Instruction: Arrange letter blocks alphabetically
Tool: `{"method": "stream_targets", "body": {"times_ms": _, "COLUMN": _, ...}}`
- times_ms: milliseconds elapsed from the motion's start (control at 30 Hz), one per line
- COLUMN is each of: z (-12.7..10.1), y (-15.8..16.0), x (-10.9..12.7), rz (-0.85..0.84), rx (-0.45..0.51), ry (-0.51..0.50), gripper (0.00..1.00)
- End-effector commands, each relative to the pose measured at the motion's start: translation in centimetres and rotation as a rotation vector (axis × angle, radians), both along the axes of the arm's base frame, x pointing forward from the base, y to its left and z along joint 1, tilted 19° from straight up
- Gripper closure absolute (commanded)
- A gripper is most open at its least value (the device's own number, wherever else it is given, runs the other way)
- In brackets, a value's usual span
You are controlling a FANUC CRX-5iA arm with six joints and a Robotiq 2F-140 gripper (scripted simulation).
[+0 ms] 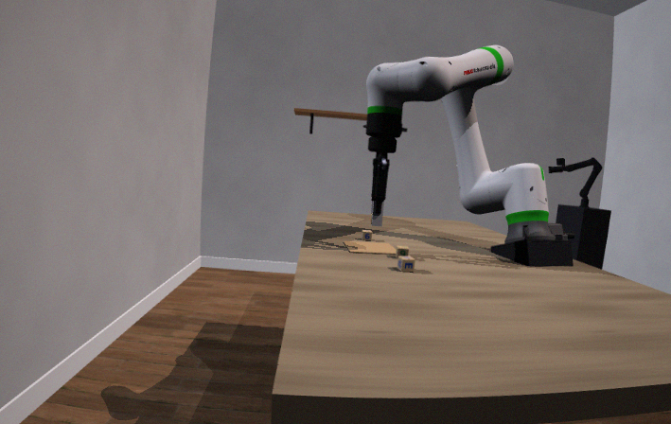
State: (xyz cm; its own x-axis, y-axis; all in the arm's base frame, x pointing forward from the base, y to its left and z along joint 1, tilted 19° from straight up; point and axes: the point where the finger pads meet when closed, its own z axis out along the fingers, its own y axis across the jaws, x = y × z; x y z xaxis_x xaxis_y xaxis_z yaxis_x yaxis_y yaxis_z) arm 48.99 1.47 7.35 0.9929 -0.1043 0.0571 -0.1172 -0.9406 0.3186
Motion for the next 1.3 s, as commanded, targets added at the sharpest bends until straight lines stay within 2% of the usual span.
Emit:
{"method": "stream_targets", "body": {"times_ms": 0, "z": -1.2, "y": -0.4, "x": 0.1, "rz": 0.0, "rx": 0.0, "ry": -0.001, "gripper": 0.84}}
{"method": "stream_targets", "body": {"times_ms": 100, "z": -1.7, "y": -0.6, "x": 0.1, "rz": 0.0, "rx": 0.0, "ry": -0.001, "gripper": 0.84}}
{"method": "stream_targets", "body": {"times_ms": 333, "z": -4.7, "y": -1.6, "x": 0.2, "rz": 0.0, "rx": 0.0, "ry": -0.001, "gripper": 0.84}}
{"method": "stream_targets", "body": {"times_ms": 500, "z": -5.9, "y": -2.0, "x": 0.2, "rz": 0.0, "rx": 0.0, "ry": -0.001, "gripper": 0.84}}
{"method": "stream_targets", "body": {"times_ms": 1267, "z": -6.3, "y": -2.1, "x": 0.2, "rz": 0.0, "rx": 0.0, "ry": -0.001, "gripper": 0.84}}
